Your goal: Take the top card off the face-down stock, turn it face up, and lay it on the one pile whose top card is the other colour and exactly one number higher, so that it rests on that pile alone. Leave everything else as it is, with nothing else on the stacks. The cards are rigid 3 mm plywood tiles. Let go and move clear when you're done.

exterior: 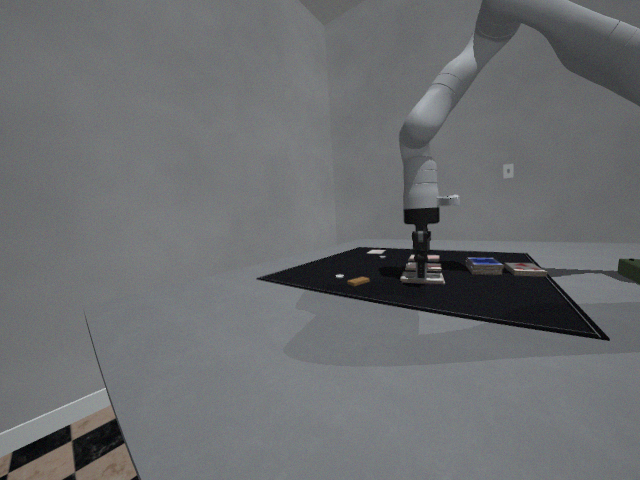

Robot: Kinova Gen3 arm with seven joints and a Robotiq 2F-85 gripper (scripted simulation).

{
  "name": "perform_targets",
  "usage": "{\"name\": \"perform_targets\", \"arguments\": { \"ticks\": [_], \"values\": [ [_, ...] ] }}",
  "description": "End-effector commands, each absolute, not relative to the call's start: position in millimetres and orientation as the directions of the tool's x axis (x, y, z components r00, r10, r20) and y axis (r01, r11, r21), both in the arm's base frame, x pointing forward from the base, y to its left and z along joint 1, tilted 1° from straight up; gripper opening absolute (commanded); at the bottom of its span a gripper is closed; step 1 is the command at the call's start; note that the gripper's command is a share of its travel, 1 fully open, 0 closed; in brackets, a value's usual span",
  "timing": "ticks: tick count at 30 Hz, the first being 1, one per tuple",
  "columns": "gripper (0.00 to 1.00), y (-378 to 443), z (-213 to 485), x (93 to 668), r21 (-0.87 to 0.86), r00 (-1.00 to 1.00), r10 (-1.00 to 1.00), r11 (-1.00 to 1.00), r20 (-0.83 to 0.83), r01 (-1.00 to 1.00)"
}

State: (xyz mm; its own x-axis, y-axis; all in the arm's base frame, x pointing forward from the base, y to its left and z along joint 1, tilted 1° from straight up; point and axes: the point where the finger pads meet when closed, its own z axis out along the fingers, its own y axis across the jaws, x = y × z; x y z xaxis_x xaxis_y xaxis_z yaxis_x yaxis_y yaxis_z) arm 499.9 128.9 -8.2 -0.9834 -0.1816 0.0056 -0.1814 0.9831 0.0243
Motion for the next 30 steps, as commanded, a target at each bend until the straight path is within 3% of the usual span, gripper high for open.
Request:
{"name": "perform_targets", "arguments": {
  "ticks": [1, 30],
  "values": [
    [0.85, 129.0, -7.3, 500.6, 0.024, -0.983, -0.181, 0.983, 0.003, -0.181],
    [0.85, 128.7, 7.2, 500.7, 0.024, -0.983, -0.181, 0.983, 0.003, -0.181]
  ]
}}
